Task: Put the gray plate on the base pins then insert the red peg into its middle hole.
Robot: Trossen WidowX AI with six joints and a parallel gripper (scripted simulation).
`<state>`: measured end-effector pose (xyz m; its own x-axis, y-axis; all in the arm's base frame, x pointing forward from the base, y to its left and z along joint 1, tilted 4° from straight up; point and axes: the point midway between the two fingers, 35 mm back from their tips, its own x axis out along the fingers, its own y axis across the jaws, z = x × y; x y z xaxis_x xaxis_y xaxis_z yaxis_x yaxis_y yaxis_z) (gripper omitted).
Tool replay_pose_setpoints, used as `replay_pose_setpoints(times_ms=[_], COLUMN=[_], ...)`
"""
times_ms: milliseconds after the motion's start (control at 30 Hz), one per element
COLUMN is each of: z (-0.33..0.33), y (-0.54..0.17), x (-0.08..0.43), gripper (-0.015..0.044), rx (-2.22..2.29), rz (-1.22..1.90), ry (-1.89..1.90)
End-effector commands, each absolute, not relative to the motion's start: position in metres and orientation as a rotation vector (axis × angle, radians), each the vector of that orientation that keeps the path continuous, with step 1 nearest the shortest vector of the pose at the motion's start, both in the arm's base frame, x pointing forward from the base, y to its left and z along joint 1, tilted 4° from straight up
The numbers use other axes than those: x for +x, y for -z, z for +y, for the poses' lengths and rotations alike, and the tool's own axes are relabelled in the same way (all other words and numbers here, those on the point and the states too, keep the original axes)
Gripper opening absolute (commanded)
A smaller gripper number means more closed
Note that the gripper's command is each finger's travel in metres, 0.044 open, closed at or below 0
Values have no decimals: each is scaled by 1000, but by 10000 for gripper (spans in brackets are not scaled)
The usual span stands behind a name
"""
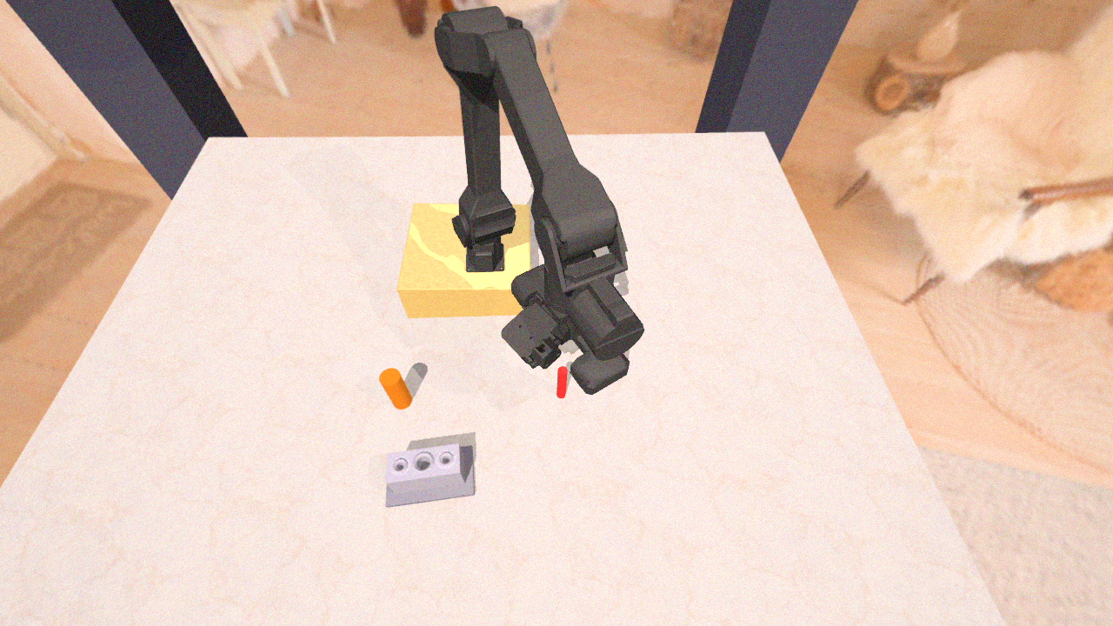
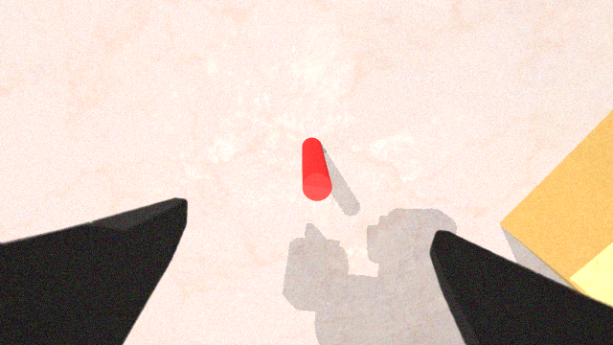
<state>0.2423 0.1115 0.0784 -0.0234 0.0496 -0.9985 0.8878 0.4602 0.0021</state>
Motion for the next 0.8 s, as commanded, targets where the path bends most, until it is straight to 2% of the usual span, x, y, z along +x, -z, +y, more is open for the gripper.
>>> replay_pose_setpoints(times_ms=[0,767], z=[112,113], y=[-69,-30], x=[241,240], gripper=[440,440], rx=[881,881], rz=[1452,1452], ry=[841,841])
